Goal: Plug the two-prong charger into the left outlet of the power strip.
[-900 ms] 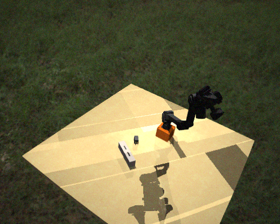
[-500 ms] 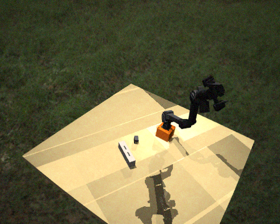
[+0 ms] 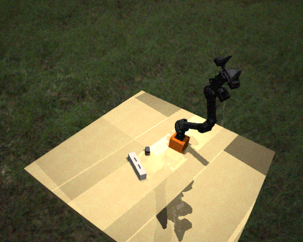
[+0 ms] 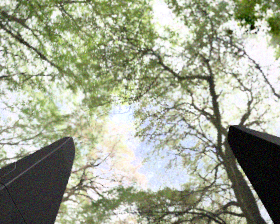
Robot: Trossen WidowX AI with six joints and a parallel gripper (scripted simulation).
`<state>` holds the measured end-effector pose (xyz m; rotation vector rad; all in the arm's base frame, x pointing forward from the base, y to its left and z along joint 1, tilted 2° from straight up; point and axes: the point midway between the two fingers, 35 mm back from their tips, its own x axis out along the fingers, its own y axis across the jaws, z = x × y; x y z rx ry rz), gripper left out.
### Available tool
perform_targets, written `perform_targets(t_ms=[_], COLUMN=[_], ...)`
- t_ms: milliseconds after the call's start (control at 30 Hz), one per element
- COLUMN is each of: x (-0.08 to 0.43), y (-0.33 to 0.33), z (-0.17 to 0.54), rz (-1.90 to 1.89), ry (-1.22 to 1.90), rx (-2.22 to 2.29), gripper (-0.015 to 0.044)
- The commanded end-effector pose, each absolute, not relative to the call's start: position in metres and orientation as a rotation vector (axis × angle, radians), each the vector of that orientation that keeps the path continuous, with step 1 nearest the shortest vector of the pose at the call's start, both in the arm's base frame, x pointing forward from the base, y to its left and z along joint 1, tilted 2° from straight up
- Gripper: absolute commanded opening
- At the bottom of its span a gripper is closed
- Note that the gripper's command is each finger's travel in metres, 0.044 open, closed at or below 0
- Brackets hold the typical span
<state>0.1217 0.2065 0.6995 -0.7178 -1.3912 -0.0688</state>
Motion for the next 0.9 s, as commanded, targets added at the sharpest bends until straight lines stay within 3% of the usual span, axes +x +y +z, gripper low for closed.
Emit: perform_targets(t_ms=[0, 500, 867], x=[0.091, 0.01, -0.015], y=[0.172, 0.024, -0.087], z=[0.712, 0.723, 0.699], rz=[-0.186, -0.675, -0.972], ry=[-1.45, -1.469, -1.332], rx=[-0.676, -0.499, -0.329], gripper=[0.044, 0.044, 0.044])
